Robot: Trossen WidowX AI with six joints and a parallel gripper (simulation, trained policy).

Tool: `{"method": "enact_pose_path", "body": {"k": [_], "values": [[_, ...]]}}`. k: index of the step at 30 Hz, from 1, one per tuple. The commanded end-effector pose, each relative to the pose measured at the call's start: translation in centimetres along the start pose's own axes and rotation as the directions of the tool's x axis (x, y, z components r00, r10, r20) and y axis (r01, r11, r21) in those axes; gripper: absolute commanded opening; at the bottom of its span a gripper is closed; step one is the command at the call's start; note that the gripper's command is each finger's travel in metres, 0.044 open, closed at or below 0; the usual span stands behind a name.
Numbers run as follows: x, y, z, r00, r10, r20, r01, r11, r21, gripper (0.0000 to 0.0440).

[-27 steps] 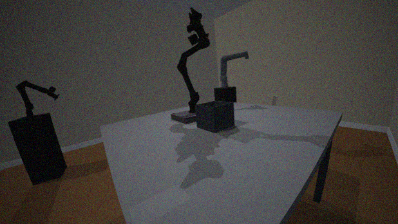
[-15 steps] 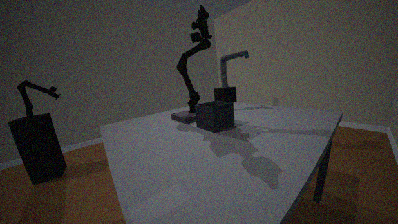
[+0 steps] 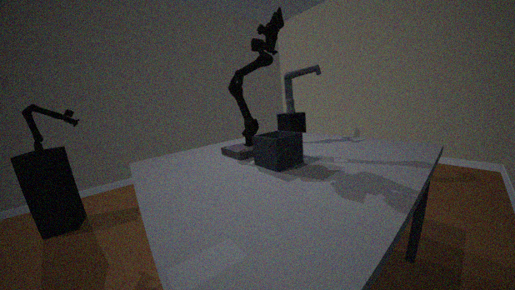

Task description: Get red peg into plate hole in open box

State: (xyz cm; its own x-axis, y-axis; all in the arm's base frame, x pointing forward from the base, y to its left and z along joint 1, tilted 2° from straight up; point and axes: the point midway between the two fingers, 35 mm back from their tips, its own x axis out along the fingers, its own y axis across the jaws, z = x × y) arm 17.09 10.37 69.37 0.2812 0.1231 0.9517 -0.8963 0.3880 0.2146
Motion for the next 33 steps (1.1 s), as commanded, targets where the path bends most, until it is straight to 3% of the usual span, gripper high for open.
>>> {"method": "enact_pose_path", "body": {"k": [1, 16, 33], "values": [[-0.5, -1.8, -1.5, 0.995, -0.052, -0.082, 0.051, 0.999, -0.009, 0.044], [-4.0, -9.1, -4.9, 0.895, -0.3, -0.329, 0.275, 0.954, -0.122, 0.044], [-10.9, -15.9, -6.2, 0.66, -0.565, -0.495, 0.483, 0.824, -0.296, 0.044]]}}
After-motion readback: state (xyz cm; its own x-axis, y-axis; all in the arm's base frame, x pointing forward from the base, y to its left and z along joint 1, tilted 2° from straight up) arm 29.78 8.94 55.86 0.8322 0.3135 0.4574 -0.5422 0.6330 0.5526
